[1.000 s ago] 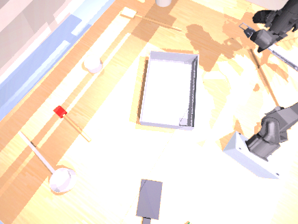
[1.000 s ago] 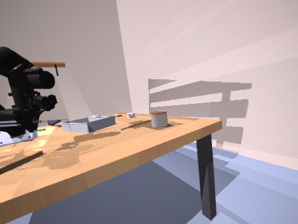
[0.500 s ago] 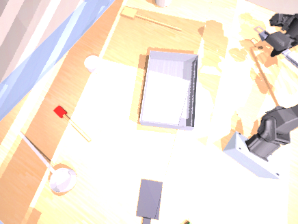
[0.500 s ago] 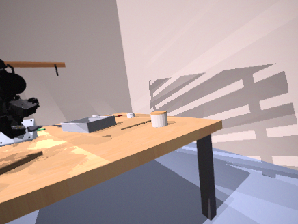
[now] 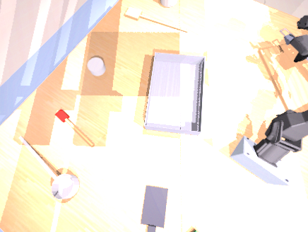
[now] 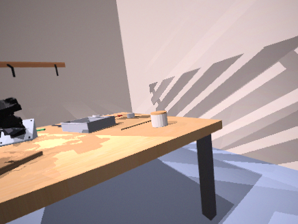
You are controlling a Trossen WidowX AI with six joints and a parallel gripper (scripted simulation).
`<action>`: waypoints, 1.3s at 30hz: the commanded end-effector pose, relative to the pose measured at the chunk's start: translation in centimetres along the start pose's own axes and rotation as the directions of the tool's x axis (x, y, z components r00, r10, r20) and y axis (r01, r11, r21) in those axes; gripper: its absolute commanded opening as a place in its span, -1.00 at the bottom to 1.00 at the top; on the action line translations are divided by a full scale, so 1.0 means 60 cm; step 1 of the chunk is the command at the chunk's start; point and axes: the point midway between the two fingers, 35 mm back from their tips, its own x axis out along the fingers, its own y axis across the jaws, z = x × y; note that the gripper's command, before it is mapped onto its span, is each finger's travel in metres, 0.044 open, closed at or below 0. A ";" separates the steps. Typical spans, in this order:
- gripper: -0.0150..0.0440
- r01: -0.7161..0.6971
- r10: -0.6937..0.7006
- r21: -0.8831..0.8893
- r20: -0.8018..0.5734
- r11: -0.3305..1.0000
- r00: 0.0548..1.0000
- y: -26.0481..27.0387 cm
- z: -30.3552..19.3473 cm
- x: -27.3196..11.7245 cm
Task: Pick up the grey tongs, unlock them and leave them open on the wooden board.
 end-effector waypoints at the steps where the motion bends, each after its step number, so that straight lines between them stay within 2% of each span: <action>1: -1.00 0.003 -0.004 0.022 0.016 1.000 1.000 -0.010 -0.019 -0.005; 18: -1.00 0.063 -0.071 0.107 0.070 0.992 0.995 -0.042 -0.077 -0.038; 39: -1.00 0.207 -0.225 0.161 0.100 0.965 0.969 -0.058 -0.134 -0.088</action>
